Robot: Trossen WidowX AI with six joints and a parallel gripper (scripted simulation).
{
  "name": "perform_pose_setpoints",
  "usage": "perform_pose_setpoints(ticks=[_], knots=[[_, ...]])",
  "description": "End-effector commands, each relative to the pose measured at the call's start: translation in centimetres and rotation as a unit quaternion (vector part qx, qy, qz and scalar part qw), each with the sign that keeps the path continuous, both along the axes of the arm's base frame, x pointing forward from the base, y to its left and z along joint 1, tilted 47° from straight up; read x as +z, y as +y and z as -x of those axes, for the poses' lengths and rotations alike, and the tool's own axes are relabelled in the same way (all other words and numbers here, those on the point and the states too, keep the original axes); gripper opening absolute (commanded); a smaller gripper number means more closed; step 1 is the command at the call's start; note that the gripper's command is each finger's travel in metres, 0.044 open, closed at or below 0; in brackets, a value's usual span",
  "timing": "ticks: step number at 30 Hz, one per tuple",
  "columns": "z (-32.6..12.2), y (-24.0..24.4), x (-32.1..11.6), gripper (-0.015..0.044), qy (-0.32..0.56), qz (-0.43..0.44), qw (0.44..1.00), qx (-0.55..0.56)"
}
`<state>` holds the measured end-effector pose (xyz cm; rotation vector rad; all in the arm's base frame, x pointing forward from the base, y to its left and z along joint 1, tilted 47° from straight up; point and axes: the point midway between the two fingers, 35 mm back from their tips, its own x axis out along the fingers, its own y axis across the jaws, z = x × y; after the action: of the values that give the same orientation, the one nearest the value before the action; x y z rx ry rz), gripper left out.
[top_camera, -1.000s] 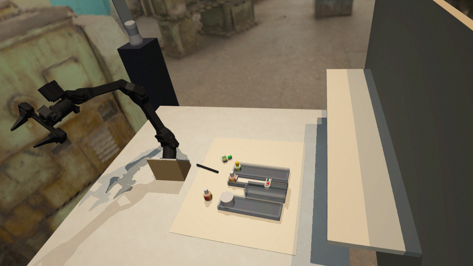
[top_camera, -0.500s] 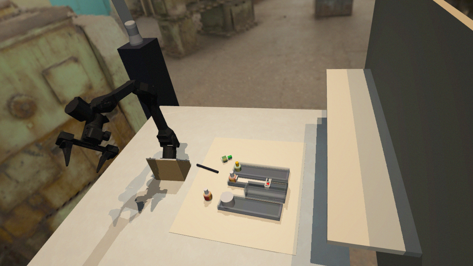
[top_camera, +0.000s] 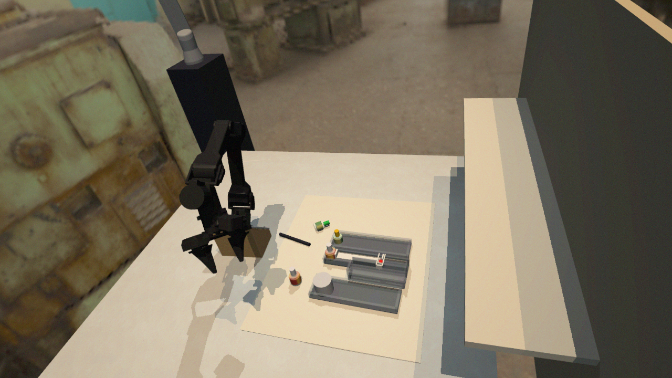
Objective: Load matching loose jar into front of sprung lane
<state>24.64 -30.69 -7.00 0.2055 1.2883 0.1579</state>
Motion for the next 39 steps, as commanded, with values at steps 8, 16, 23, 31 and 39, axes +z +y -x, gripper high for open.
perform_pose_setpoints(ticks=[8,16,23,31,39], knots=[[-2.8,18.7,-1.5,0.0440,0.099,-0.193,0.968,0.125],[-1.1,25.6,-1.1,0.0440,0.168,-0.257,0.937,0.168],[-0.4,27.2,-2.5,0.0440,0.167,-0.257,0.937,0.168],[-0.3,28.0,-3.4,0.0440,0.167,-0.258,0.937,0.169],[0.0,29.0,-4.4,0.0440,0.167,-0.258,0.936,0.169]])
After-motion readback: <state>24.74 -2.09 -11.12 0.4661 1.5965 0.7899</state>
